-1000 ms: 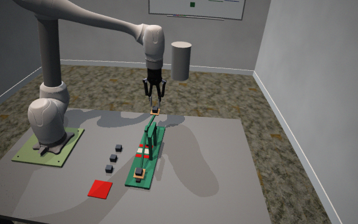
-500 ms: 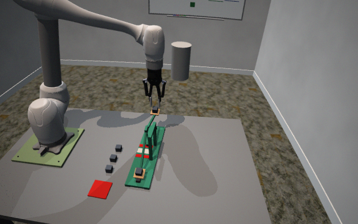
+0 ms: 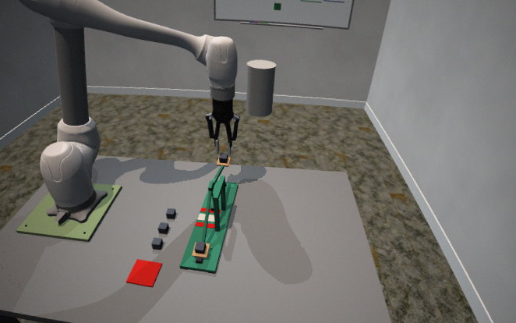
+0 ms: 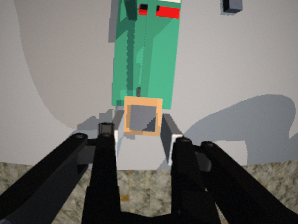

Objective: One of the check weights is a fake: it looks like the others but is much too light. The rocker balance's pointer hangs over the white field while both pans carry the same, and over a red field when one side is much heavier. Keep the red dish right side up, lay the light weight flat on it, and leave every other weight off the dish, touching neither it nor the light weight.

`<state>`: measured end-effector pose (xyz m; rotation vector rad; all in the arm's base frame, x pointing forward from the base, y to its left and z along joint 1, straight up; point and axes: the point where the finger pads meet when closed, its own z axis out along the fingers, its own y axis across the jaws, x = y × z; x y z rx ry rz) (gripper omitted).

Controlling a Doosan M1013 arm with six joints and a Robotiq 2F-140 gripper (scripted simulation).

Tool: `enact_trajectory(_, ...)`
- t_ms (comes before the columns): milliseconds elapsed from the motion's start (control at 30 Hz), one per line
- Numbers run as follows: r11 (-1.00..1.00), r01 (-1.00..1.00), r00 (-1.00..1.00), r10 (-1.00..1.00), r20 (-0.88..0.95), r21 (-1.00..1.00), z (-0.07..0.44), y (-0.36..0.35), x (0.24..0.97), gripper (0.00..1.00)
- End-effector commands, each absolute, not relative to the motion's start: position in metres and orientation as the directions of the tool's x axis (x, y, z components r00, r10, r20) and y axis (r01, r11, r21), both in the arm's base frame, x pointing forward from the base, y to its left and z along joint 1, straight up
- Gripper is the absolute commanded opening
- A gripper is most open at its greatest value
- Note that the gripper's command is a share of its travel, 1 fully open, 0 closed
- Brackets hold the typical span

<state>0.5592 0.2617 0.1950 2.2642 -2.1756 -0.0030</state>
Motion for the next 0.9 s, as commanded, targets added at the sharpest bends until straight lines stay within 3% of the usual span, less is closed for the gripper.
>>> enact_trajectory(0, -0.040, -0.999, 0.040, -0.999, 0.000, 0.002, 0.1951, 0.2617, 0.5592, 0.35)
enact_trajectory(867, -0.040, -0.999, 0.040, -0.999, 0.000, 0.002, 0.1857, 0.2617, 0.5592, 0.35)
